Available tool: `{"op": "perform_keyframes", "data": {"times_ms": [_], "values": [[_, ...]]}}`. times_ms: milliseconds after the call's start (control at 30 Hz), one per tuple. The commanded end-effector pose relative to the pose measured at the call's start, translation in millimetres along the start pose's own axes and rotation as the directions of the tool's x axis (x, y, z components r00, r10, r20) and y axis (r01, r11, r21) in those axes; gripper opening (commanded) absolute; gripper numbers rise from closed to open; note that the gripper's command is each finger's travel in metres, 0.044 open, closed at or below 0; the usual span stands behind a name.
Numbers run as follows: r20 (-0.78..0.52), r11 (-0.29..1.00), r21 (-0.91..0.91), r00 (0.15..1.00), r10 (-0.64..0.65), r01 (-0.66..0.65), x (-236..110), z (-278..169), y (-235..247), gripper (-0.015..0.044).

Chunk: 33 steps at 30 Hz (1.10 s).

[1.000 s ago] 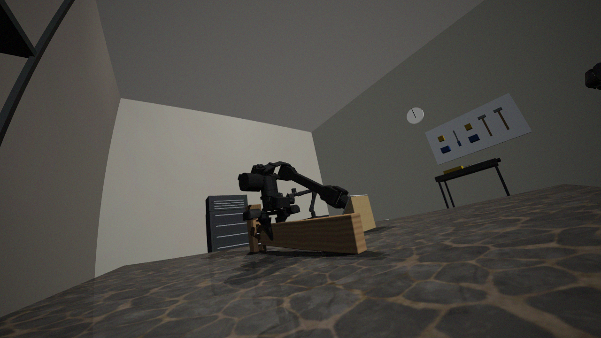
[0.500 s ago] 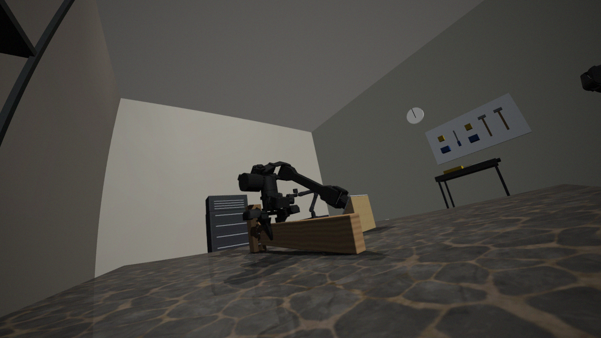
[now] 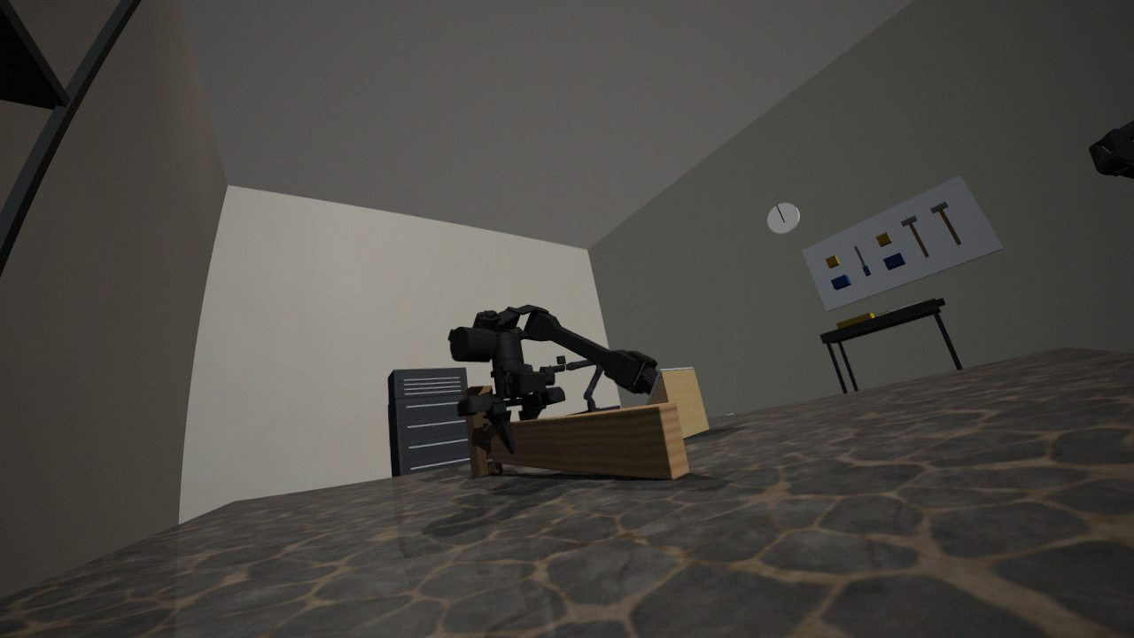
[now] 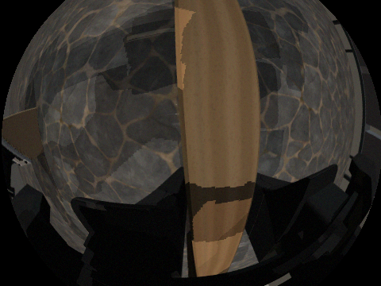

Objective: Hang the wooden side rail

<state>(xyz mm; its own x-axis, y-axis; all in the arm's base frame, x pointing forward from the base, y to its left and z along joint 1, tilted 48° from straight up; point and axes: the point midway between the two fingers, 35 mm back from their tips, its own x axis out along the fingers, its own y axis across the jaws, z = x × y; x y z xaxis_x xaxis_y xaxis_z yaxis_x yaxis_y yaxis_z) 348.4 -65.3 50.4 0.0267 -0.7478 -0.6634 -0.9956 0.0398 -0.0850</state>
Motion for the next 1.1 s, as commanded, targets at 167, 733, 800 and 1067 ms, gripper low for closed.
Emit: {"op": "perform_keyframes", "data": {"times_ms": [167,733,800,1067], "values": [[0.004,1.000,-0.002,1.000,-0.009,0.009,-3.4,-1.0,-1.8,0.0000],[0.004,1.000,-0.002,1.000,-0.009,0.009,-3.5,-2.8,-2.3,0.0000],[0.004,1.000,-0.002,1.000,-0.009,0.009,-3.5,-3.0,-2.3,0.0000],[0.004,1.000,-0.002,1.000,-0.009,0.009,-3.5,-3.8,-2.1,0.0000]]}}
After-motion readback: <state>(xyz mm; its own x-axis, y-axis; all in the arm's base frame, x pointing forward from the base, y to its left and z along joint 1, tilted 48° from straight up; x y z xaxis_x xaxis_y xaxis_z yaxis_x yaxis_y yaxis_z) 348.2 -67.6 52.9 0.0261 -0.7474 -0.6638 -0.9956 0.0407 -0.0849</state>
